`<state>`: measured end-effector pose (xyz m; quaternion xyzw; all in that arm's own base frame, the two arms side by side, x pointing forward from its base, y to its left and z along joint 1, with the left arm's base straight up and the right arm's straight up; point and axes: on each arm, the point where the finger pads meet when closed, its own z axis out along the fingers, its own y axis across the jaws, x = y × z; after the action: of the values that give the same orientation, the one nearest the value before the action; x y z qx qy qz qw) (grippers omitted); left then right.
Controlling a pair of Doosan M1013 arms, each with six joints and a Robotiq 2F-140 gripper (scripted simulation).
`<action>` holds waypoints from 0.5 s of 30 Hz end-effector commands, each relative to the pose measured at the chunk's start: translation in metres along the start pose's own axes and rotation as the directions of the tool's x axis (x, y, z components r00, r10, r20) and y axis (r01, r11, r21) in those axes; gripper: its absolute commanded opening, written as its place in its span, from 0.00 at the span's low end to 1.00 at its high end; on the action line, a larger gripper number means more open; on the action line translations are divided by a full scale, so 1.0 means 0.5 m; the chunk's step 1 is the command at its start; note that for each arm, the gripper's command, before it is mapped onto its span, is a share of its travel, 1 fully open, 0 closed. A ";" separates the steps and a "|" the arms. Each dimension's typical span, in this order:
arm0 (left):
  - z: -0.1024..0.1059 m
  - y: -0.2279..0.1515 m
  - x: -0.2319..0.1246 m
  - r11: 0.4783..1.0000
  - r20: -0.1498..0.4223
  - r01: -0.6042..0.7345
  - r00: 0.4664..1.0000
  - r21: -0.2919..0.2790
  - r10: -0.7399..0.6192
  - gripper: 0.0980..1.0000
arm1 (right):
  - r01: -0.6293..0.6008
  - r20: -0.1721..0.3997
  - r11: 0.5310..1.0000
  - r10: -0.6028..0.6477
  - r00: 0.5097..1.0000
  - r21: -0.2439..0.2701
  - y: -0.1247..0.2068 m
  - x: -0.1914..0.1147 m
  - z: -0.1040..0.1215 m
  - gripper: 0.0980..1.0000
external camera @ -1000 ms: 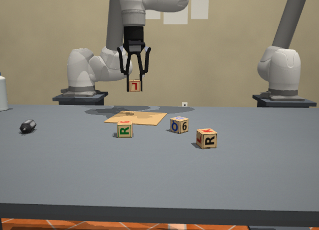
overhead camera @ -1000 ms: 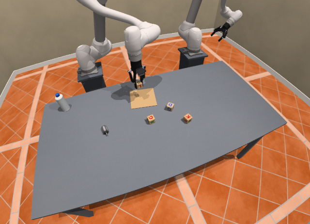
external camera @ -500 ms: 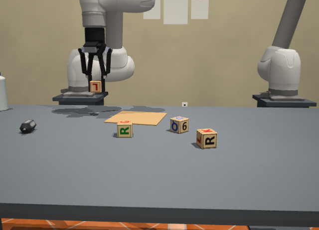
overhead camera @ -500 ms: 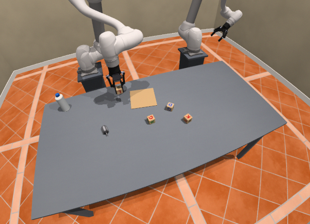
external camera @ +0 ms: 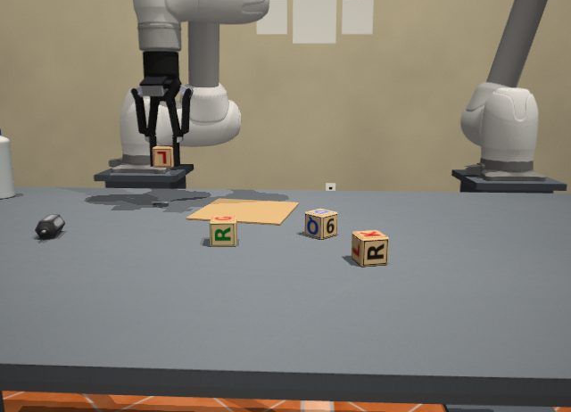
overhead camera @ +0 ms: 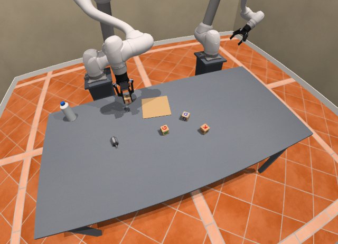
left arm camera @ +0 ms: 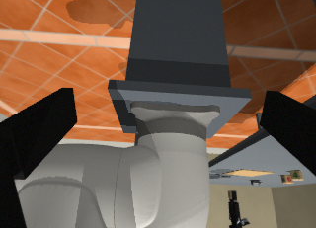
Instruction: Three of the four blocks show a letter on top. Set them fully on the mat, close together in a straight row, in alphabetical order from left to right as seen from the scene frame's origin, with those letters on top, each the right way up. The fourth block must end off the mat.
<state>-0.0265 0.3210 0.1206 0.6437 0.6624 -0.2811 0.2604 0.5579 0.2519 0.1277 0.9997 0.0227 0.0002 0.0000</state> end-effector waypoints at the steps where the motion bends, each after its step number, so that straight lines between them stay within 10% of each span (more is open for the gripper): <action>1: -0.001 0.000 0.000 1.000 -0.001 0.000 1.000 0.000 0.000 1.00 | 0.000 -0.001 1.000 0.000 1.000 0.001 0.000 0.001 0.016 0.26; 15: -0.001 0.000 0.000 1.000 -0.001 0.000 1.000 0.000 0.000 1.00 | 0.000 -0.001 1.000 0.000 1.000 0.001 -0.001 0.001 0.128 0.26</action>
<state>-0.0265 0.3210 0.1206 0.6437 0.6624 -0.2811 0.2604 0.5576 0.2518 0.0718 0.9997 0.0227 -0.0004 0.0002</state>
